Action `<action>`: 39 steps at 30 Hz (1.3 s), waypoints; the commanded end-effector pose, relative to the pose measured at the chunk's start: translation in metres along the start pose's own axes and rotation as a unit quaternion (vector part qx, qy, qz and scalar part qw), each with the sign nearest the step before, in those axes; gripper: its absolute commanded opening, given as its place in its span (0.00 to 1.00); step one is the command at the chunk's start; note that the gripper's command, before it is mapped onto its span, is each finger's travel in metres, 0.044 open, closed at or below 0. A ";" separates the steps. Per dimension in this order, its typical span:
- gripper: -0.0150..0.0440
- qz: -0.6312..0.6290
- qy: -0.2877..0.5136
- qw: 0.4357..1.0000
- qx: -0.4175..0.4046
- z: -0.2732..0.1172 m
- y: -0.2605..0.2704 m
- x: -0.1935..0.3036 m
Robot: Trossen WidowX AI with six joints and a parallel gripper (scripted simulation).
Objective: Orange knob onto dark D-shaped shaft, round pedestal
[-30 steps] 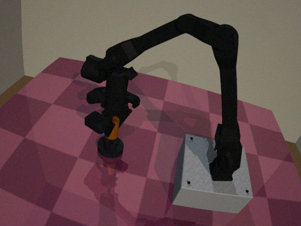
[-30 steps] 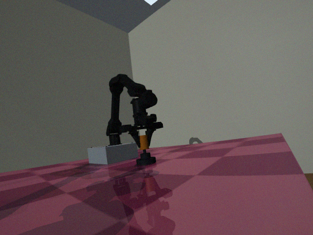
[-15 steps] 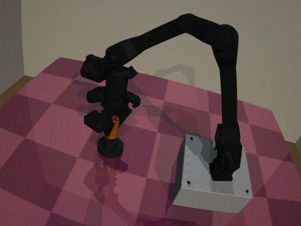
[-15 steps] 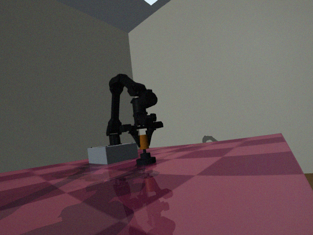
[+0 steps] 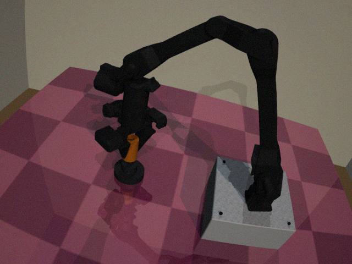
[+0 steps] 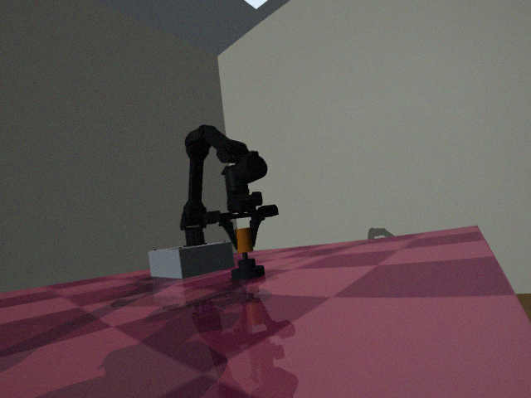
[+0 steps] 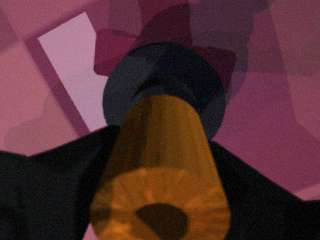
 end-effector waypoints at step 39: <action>0.25 0.110 -0.001 0.994 0.000 0.000 0.001 0.000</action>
Point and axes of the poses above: the point midway between the two fingers, 35 mm back from their tips, its own z axis out along the fingers, its own y axis across the jaws, x = y × z, the point moved 4 cm from there along -z, back along the fingers
